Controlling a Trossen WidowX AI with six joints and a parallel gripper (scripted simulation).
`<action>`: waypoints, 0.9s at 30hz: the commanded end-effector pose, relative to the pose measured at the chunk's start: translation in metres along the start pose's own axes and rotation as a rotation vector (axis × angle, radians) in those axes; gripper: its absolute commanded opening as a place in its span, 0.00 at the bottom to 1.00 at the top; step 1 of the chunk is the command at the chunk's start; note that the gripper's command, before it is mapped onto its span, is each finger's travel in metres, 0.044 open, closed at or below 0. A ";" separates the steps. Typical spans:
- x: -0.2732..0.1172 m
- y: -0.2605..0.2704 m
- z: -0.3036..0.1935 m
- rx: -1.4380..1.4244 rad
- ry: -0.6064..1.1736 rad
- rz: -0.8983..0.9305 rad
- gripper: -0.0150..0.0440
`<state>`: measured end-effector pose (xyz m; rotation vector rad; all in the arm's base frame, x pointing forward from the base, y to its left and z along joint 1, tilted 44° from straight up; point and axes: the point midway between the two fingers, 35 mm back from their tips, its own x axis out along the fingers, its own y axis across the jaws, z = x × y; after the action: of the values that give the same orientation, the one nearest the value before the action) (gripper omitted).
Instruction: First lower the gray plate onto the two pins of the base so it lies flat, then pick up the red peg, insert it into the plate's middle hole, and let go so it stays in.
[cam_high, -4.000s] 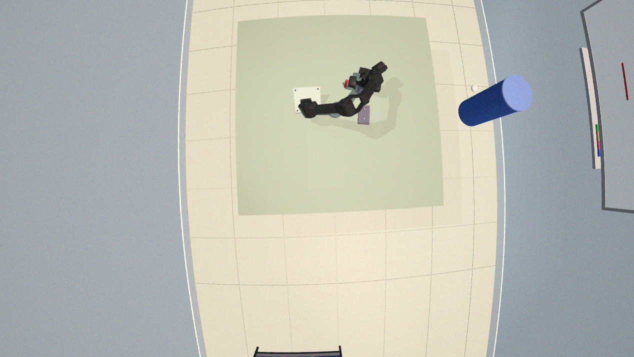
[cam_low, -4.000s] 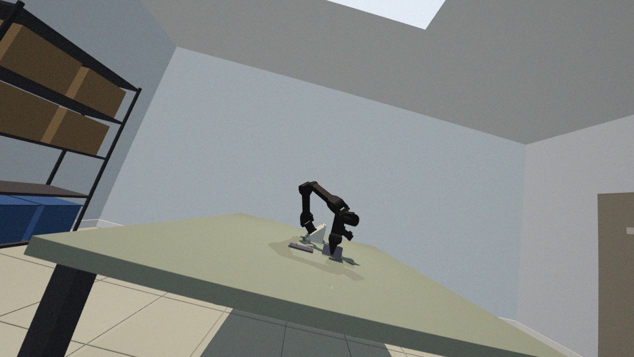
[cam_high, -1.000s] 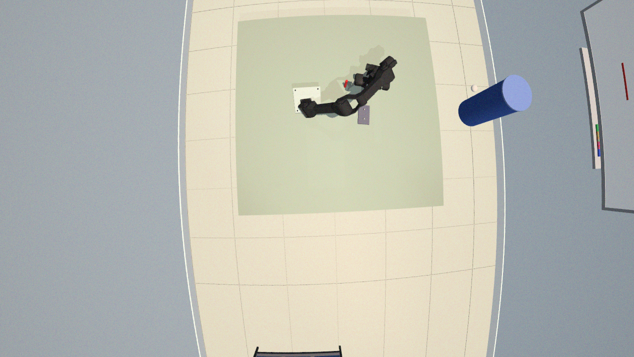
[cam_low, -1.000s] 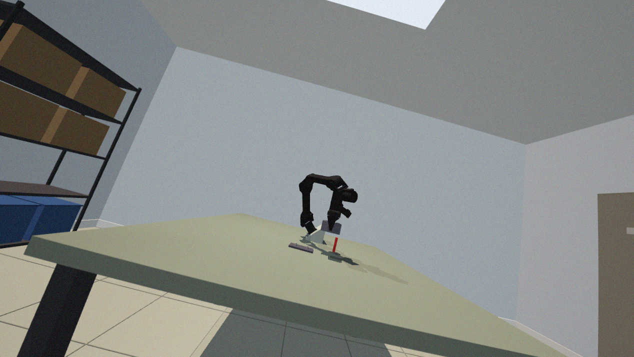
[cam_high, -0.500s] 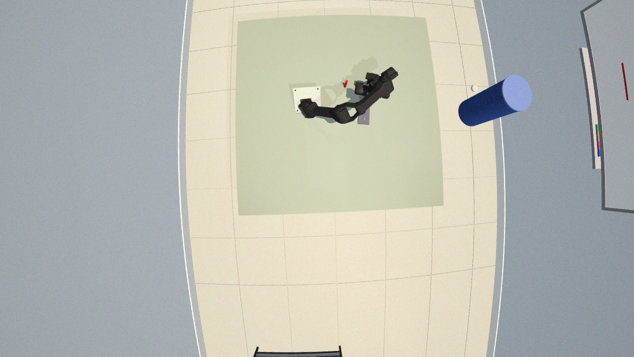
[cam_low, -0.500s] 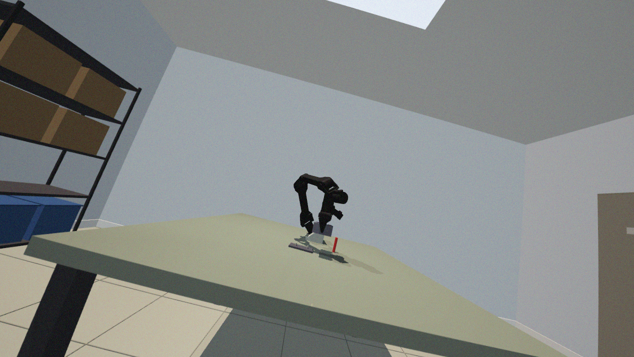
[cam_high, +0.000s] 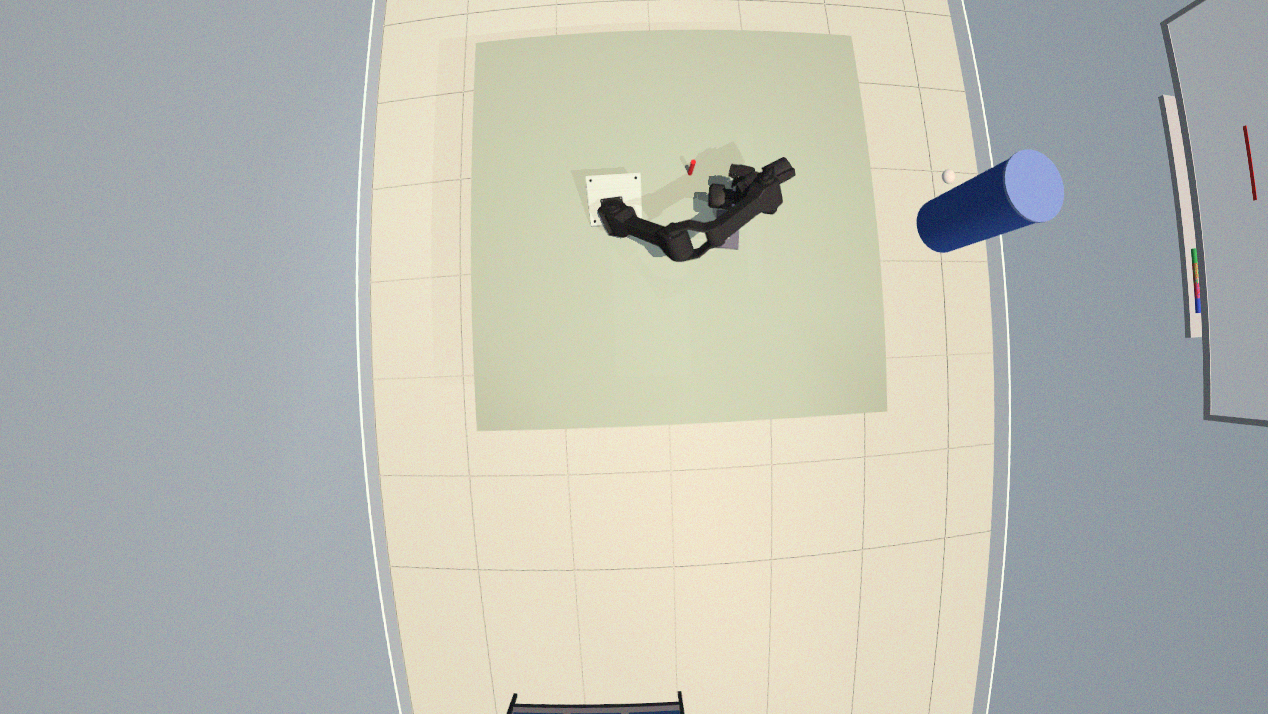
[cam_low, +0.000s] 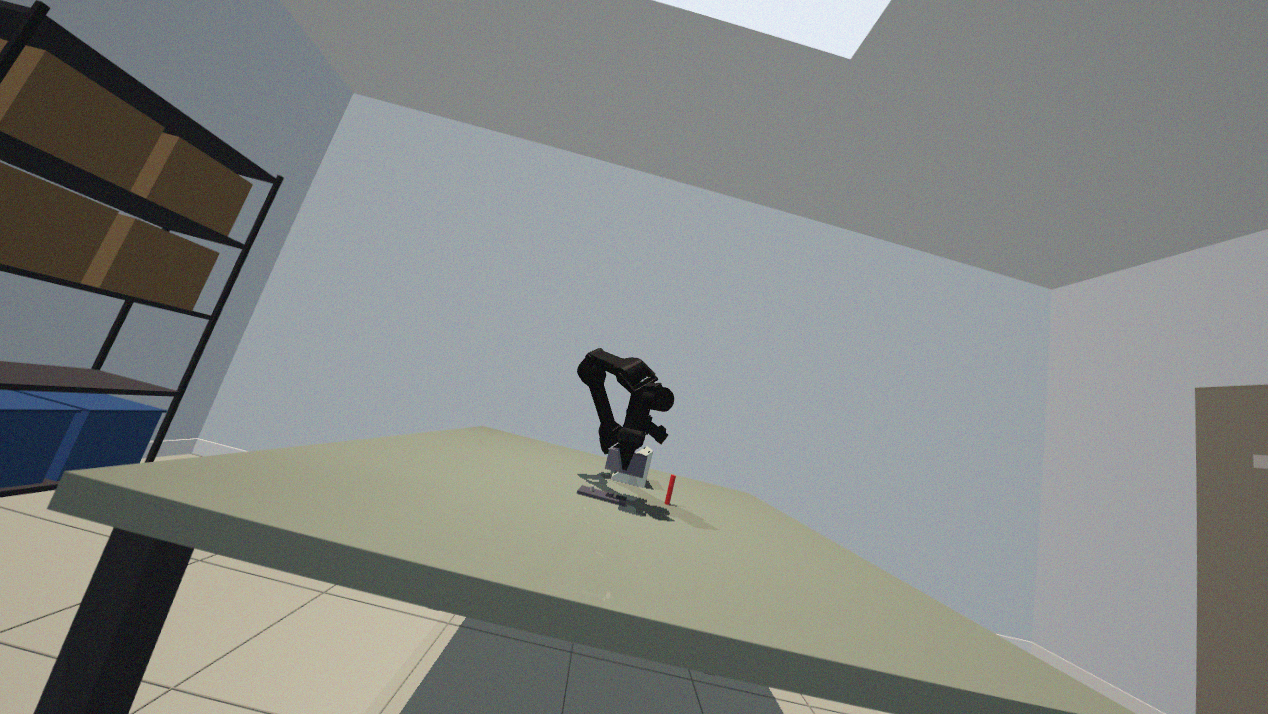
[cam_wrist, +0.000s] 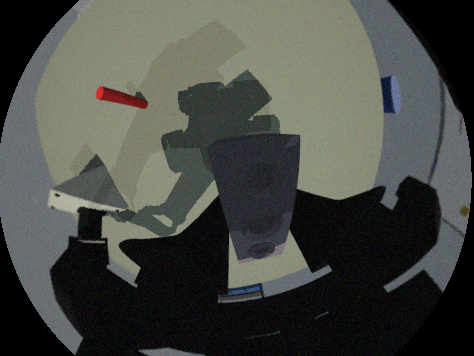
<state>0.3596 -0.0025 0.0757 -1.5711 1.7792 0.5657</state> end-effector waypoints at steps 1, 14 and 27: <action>0.005 0.002 -0.011 -0.011 0.007 -0.004 0.25; 0.019 0.005 -0.038 -0.027 0.021 -0.003 0.25; 0.019 0.005 -0.038 -0.027 0.021 -0.003 0.25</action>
<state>0.3461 -0.0412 0.0870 -1.5974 1.7905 0.5760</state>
